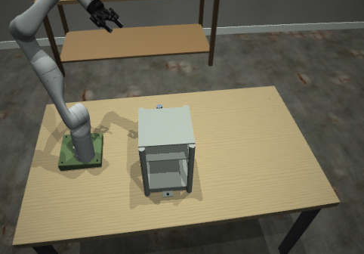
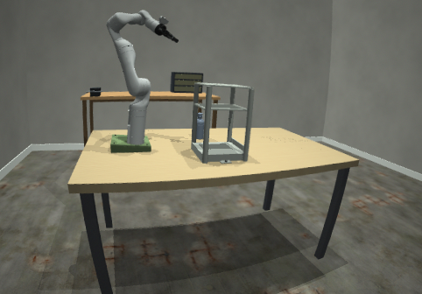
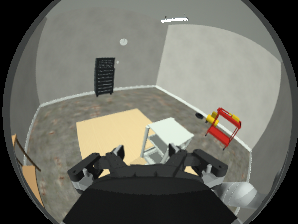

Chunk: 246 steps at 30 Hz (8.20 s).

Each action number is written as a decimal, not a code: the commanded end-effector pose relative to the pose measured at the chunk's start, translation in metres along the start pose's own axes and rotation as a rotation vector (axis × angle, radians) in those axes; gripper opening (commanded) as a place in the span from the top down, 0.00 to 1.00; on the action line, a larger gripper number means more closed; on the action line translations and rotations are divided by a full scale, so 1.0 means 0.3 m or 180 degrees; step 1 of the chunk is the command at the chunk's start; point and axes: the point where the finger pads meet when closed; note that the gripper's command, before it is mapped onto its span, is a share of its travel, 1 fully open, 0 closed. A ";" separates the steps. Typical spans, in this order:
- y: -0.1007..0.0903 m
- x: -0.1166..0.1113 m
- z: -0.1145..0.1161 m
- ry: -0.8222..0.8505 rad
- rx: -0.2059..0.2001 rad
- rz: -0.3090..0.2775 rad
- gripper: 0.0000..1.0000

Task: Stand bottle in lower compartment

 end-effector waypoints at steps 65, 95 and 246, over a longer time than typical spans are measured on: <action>0.077 0.082 -0.169 0.0398 0.0606 0.0166 0.19; 0.149 0.129 -0.256 0.0581 0.0907 0.0246 0.19; 0.677 0.365 -0.508 0.1200 0.2274 0.0618 0.19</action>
Point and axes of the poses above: the point where the finger pads meet when closed, its own y axis out along the fingers, its own z axis across the jaws, x = y × z, and after that the axes turned 9 degrees about -y, right-handed
